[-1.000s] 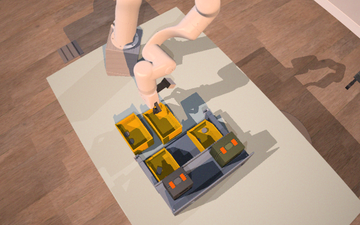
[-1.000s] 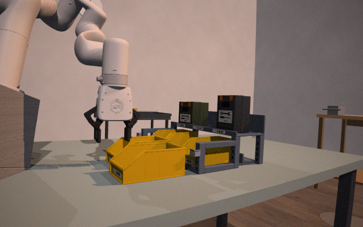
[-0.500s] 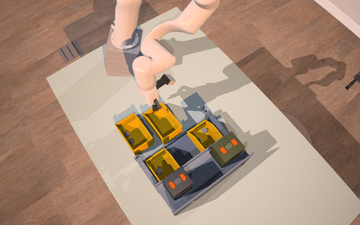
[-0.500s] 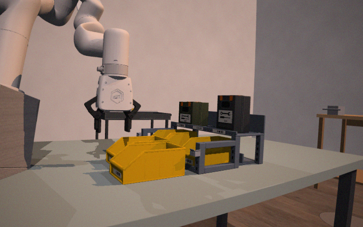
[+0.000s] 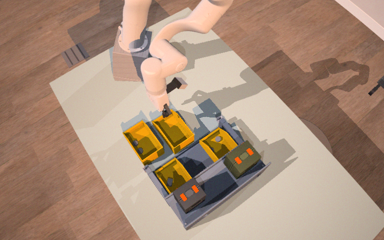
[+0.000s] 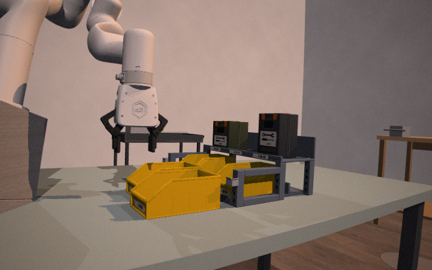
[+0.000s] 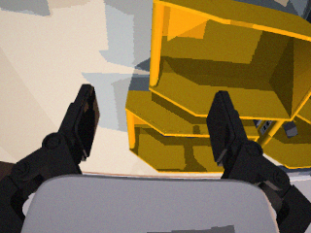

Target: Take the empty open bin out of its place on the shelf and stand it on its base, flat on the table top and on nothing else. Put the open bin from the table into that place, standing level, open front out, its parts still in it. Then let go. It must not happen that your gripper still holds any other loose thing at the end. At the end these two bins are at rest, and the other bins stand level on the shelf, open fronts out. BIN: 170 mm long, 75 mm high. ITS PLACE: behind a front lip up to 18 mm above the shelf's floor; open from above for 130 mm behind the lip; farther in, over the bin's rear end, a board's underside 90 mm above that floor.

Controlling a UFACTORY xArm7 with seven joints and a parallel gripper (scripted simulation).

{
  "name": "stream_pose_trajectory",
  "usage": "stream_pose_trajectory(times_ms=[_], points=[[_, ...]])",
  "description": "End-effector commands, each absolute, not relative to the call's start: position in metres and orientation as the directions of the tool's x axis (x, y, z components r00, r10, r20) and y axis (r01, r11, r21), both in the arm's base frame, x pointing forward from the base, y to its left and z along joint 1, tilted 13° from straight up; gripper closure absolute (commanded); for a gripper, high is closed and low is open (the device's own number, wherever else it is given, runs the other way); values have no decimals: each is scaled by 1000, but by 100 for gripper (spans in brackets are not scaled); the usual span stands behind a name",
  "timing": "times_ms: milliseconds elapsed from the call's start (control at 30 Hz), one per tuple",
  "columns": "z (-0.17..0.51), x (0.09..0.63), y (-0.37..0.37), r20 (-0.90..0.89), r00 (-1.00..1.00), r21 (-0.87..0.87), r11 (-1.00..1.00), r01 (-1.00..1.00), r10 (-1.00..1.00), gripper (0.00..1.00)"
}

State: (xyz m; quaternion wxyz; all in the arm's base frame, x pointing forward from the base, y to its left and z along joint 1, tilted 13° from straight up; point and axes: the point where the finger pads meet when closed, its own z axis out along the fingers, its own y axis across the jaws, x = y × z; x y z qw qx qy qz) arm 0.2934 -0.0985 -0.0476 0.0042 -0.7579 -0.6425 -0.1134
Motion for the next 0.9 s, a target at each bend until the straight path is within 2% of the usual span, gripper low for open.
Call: stream_pose_trajectory(times_ms=[0, 33, 67, 867], points=[[-46, 294, -99, 177, 150, 141, -176, 974, 973, 5], [-46, 294, -99, 177, 150, 141, -176, 974, 973, 5], [-46, 294, -99, 177, 150, 141, -176, 974, 973, 100], [-46, 294, -99, 177, 150, 141, -176, 974, 973, 100]])
